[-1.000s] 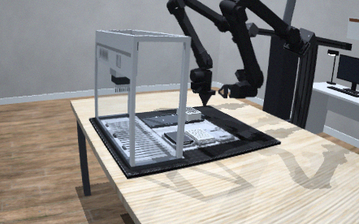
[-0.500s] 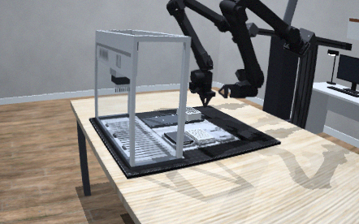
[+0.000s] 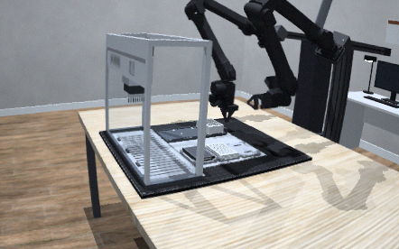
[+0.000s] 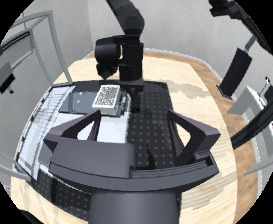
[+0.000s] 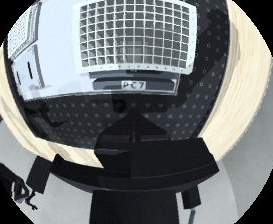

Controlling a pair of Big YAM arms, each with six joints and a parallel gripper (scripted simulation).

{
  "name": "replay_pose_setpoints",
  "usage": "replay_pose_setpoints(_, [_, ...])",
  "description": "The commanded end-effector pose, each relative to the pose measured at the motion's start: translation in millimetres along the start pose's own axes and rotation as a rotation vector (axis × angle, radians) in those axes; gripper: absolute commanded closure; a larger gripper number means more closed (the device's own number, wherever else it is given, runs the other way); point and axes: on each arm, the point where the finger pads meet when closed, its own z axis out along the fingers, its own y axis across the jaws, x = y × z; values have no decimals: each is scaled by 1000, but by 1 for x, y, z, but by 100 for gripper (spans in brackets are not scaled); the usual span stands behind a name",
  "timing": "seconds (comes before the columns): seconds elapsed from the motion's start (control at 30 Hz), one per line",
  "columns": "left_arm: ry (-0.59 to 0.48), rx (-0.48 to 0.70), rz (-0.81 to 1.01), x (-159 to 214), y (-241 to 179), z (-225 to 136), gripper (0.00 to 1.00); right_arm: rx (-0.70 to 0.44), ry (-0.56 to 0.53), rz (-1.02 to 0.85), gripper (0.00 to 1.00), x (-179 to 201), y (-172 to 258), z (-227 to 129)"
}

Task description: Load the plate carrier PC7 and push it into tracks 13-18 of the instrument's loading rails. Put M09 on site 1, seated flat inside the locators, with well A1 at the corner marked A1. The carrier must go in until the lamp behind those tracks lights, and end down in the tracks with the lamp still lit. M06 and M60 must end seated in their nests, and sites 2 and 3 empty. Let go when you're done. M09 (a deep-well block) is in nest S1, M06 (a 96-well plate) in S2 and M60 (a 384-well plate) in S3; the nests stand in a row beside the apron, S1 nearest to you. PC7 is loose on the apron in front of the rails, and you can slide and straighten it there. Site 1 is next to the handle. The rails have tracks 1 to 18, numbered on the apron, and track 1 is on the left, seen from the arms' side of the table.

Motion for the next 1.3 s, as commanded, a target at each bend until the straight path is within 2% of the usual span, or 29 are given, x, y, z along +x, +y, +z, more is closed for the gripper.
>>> replay_pose_setpoints(0.0, [14,-12,-16,11,2,2,0,9,-1,17,100,5,-5,24])
replay_pose_setpoints(0.27, [20,-16,-19,21,3,4,0,8,-1,8,100,5,-4,37])
replay_pose_setpoints(0.47, [-6,-34,-12,21,13,12,0,6,-20,13,100,-24,-5,29])
replay_pose_setpoints(1.27, [-44,-95,96,18,68,29,0,10,-22,16,100,-69,-9,29])
